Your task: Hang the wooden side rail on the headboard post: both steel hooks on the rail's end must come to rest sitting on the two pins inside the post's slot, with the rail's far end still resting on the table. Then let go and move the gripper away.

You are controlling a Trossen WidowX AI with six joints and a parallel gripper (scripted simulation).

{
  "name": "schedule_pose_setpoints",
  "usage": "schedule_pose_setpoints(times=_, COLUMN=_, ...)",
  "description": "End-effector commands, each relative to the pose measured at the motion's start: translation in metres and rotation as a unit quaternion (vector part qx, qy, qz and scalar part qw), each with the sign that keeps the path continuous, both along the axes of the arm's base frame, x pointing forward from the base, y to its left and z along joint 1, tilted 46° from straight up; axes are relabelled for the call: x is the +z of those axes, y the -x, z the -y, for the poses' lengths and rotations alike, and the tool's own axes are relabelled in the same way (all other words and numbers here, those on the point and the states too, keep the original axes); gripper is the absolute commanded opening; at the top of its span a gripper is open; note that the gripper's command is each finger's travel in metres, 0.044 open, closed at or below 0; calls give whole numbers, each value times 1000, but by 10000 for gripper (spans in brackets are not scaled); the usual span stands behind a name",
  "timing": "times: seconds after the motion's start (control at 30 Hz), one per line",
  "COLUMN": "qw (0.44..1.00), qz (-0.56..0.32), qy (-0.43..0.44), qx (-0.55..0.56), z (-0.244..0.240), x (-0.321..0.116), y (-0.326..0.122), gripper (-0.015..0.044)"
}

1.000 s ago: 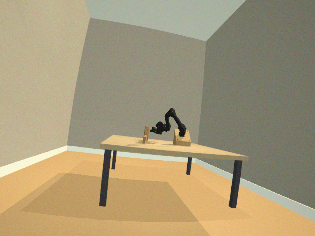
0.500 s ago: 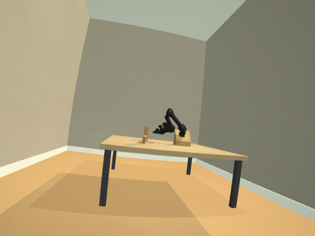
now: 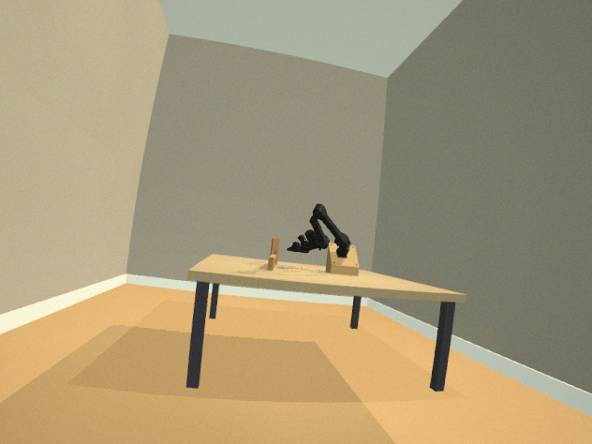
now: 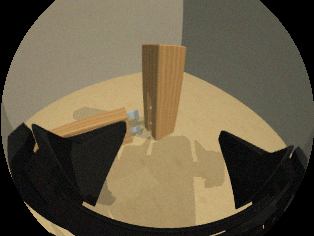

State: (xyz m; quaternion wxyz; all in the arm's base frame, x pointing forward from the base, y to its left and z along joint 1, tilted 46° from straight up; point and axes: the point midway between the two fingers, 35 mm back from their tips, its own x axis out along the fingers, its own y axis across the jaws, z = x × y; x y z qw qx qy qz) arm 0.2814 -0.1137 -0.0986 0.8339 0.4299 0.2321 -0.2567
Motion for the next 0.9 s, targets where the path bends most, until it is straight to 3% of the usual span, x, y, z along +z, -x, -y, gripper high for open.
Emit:
schedule_pose_setpoints(times=0.0, qw=1000, qz=-12, qy=-12, qx=-5, z=3, x=-4, y=-9, gripper=440)
schedule_pose_setpoints(times=0.37, qw=991, qz=-103, qy=-71, qx=-46, z=14, x=-3, y=-44, gripper=440)
schedule_pose_setpoints(times=0.87, qw=965, qz=-208, qy=-119, qx=-105, z=13, x=55, y=-59, gripper=440)
